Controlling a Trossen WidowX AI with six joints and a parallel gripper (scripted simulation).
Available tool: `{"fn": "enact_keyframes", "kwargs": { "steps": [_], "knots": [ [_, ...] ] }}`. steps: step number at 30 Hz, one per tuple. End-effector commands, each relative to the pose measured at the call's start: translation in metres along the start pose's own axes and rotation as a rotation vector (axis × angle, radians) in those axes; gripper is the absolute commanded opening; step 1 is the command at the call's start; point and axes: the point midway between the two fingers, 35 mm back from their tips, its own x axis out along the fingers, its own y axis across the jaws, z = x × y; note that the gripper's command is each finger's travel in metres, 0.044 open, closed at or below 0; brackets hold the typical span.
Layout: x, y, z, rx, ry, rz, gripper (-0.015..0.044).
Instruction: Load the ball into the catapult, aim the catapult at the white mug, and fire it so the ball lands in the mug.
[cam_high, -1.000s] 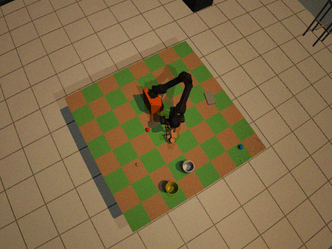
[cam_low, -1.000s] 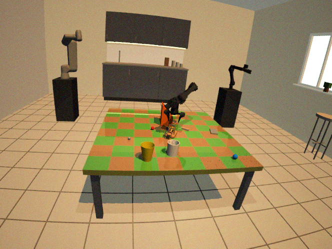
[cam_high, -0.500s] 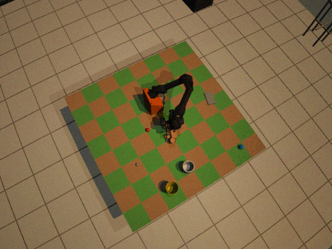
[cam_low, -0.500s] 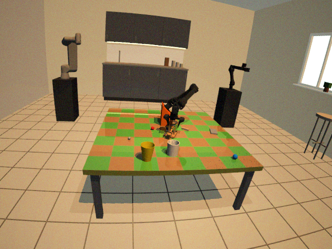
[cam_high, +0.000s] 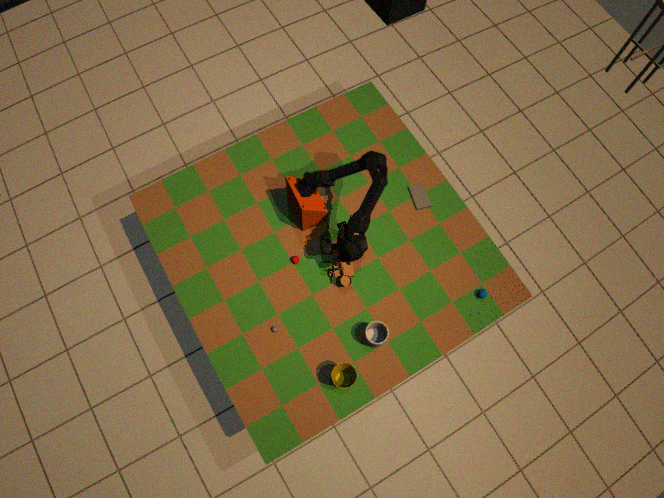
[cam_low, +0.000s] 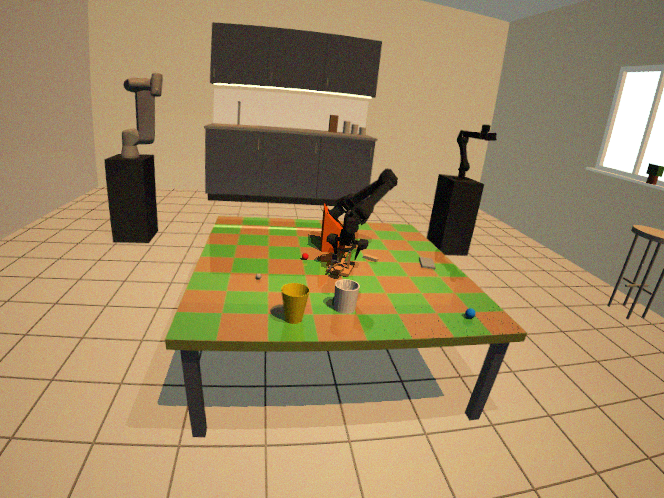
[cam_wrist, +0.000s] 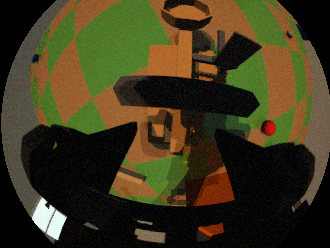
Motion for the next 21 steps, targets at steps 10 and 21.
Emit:
{"fn": "enact_keyframes", "kwargs": {
  "steps": [10,21],
  "knots": [
    [0.019,0.001,-0.003,0.006,0.005,0.005,0.0440],
    [0.015,0.001,-0.002,0.000,0.002,0.002,0.0151]
  ]
}}
